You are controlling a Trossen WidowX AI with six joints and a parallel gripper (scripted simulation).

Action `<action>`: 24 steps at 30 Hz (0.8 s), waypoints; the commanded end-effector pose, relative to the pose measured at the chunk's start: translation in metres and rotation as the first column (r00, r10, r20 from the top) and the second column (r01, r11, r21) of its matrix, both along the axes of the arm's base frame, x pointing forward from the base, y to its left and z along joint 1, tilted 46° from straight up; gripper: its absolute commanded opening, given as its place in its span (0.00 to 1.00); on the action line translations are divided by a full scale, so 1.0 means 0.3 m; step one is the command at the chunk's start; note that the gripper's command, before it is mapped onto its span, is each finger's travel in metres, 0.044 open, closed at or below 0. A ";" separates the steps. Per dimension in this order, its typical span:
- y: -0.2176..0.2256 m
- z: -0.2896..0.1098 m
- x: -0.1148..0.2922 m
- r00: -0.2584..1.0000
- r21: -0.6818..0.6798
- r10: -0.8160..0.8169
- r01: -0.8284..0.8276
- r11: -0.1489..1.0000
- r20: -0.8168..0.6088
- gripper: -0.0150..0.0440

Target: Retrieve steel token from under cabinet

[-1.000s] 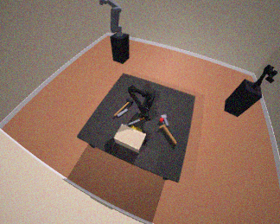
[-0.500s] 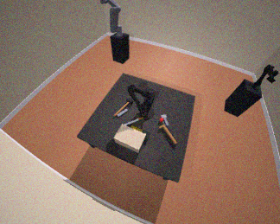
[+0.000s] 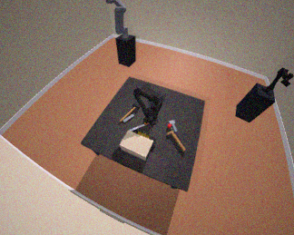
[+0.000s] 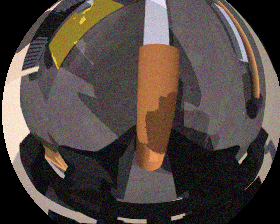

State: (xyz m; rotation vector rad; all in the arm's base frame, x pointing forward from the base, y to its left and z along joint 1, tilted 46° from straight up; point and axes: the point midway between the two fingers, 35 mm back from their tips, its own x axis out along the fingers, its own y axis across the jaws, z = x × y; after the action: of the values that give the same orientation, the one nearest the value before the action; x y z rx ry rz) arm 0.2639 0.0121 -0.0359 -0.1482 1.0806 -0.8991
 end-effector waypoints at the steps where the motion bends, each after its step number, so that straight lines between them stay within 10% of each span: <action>1: -0.006 0.023 0.006 1.000 -0.005 0.012 -0.012 1.000 0.017 0.25; 24: -0.057 0.075 0.007 1.000 -0.006 0.012 -0.012 1.000 0.017 0.25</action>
State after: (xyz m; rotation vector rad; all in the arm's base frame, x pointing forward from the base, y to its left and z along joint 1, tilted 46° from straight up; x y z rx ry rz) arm 0.2640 -0.0040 -0.0197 -0.1493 1.0809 -0.8987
